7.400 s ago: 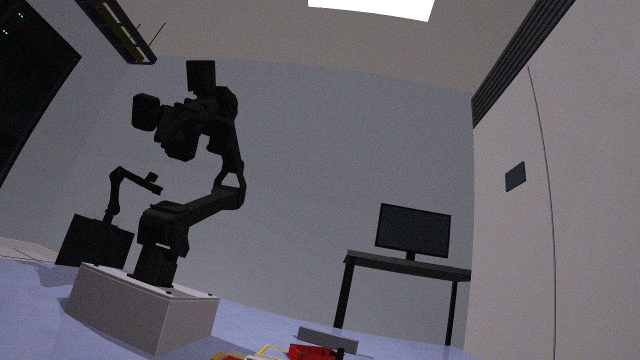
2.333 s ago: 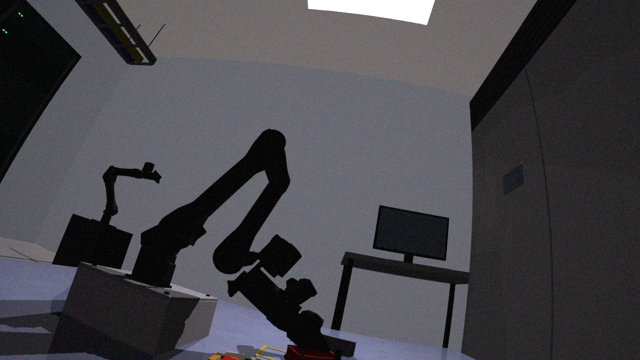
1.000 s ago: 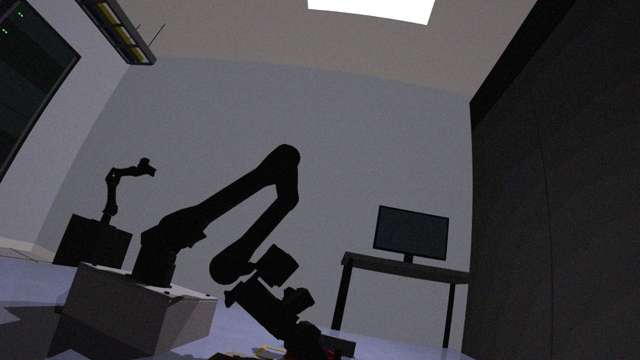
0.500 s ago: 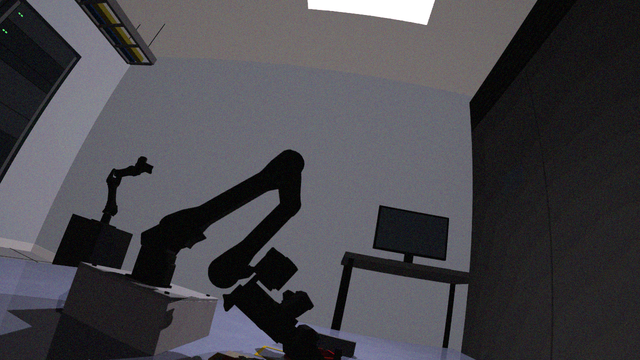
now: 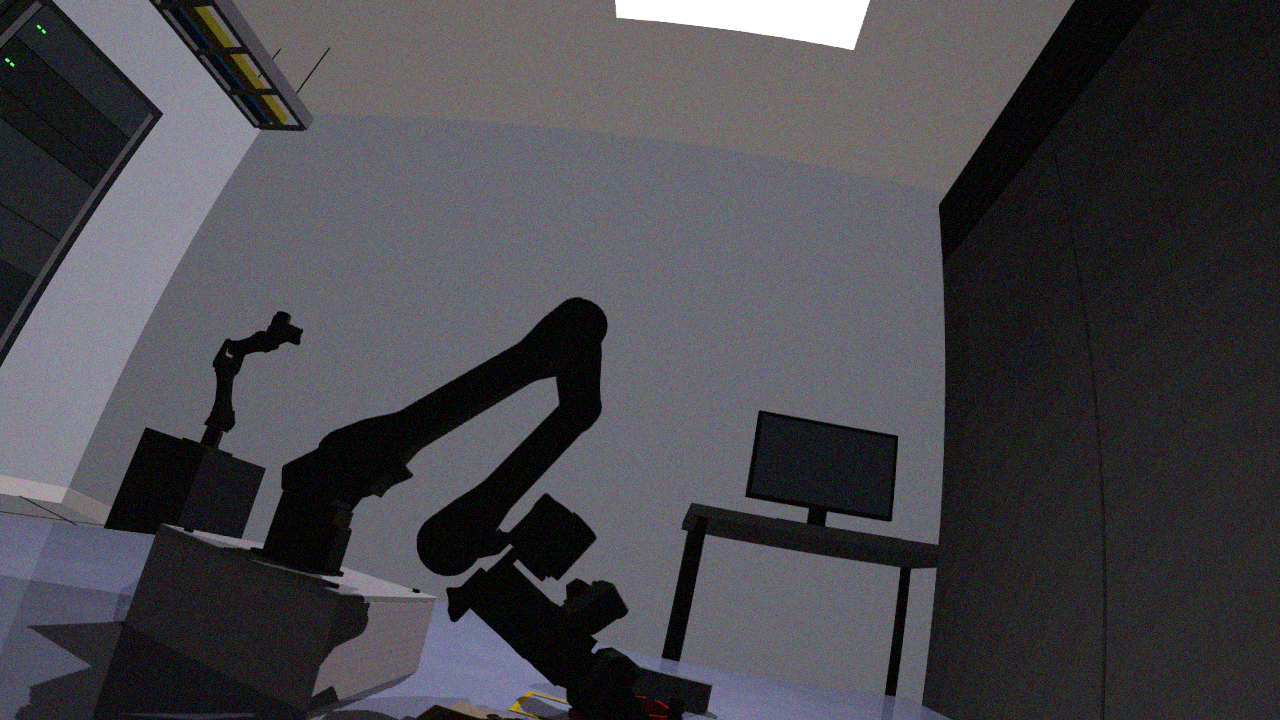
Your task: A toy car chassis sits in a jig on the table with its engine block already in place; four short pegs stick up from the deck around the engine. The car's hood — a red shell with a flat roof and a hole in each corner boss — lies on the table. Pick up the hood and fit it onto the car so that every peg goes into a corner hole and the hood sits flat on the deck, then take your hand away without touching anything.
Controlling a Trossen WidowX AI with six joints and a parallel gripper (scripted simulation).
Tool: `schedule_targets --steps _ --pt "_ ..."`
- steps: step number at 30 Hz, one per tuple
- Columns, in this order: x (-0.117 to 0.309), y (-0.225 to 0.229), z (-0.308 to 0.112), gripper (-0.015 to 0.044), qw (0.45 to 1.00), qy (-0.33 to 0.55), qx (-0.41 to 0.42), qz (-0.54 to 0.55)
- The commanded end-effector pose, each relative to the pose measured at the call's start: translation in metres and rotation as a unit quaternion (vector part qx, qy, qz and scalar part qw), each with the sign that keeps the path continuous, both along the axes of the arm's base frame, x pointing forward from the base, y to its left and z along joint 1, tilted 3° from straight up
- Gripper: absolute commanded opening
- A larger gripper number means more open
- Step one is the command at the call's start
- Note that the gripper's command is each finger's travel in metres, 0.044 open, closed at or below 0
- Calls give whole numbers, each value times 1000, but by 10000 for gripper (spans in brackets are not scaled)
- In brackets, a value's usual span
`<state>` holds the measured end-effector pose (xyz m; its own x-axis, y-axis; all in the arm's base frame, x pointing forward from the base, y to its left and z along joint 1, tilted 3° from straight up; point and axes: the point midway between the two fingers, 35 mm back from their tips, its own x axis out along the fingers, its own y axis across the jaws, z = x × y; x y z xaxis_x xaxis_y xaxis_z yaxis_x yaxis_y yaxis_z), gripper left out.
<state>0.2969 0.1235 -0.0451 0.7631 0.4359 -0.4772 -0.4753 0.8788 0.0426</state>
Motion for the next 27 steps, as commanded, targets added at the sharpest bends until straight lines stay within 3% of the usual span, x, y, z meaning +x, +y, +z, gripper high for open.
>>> schedule_targets --steps 1,7,27 --pt "1 0 2 144 1000 0 0 0" --pt "3 0 10 0 1000 0 0 0" --pt "6 0 37 0 1000 -1 0 0"
